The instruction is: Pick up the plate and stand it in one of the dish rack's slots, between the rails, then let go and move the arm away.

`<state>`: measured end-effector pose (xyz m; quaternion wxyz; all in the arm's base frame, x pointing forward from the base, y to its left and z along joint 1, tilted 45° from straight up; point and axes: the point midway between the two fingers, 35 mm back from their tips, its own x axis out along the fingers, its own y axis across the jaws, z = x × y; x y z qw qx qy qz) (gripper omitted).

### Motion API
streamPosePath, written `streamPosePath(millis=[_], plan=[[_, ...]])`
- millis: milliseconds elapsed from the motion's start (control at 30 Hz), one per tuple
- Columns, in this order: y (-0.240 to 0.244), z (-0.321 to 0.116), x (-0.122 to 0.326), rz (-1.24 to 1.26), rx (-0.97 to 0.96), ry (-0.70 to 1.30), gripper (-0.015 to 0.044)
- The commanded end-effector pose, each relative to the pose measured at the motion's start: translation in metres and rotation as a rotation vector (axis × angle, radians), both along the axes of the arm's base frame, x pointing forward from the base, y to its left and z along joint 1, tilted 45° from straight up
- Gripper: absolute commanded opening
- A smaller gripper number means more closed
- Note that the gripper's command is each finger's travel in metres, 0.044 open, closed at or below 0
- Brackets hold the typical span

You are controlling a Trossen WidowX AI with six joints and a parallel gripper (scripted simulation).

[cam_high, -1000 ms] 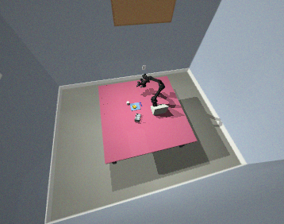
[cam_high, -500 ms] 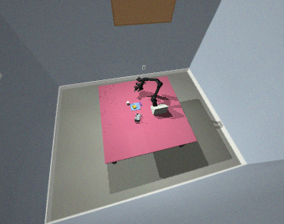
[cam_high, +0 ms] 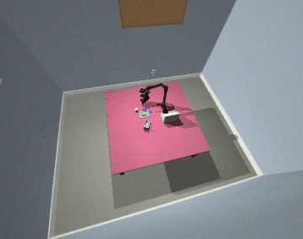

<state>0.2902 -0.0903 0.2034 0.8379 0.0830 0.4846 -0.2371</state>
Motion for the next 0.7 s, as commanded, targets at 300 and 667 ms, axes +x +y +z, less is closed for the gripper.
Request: streamPosePath(millis=[300,667], plan=[[0.045,-0.056,0.023,0.152,-0.21,0.303,0.04],[0.087,-0.095,0.03,0.303,-0.448,0.493,0.04]])
